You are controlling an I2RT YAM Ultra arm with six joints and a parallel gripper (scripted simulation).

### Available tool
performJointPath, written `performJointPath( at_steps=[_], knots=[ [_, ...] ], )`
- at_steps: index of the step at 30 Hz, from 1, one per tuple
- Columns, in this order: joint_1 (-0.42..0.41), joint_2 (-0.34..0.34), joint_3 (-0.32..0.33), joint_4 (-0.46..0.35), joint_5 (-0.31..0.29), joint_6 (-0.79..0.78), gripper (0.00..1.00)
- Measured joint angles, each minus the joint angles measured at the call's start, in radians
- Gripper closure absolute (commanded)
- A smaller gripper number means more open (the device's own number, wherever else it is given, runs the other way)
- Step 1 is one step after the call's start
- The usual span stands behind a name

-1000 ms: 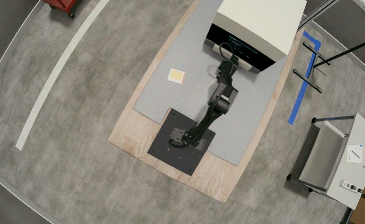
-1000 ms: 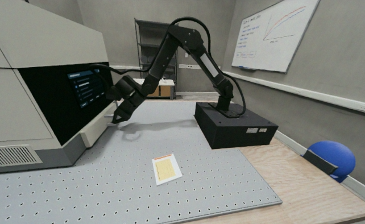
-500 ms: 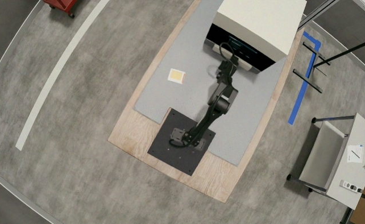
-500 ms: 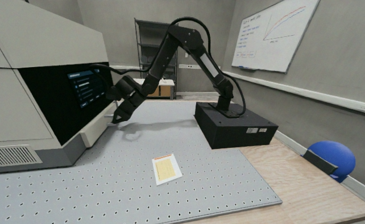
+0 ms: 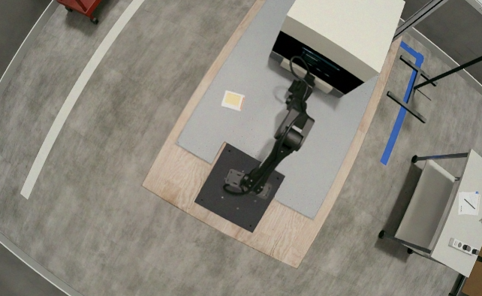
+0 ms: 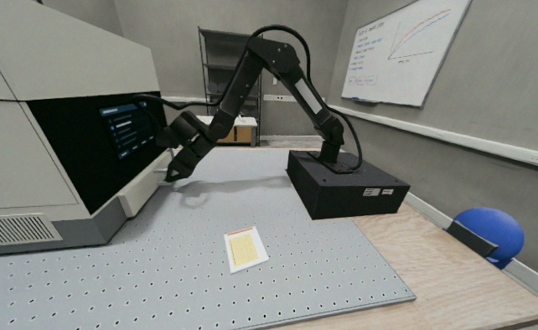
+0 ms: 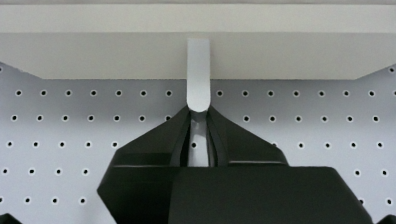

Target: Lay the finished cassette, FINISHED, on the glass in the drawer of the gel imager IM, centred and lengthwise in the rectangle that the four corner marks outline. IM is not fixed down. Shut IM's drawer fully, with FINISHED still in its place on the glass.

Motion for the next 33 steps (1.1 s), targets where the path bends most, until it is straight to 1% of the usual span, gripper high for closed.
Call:
performJointPath(
  at_steps=[9,13,18,33],
  knots=[
    [0.0,0.0,-0.005,0.009,0.0,0.0,1.0],
    [0.0,-0.005,-0.024,0.031,0.0,0.0,1.0],
    [0.0,-0.034,-0.058,0.013,0.001,0.0,1.0],
    [0.0,-0.035,-0.058,0.008,0.001,0.0,1.0]
  ],
)
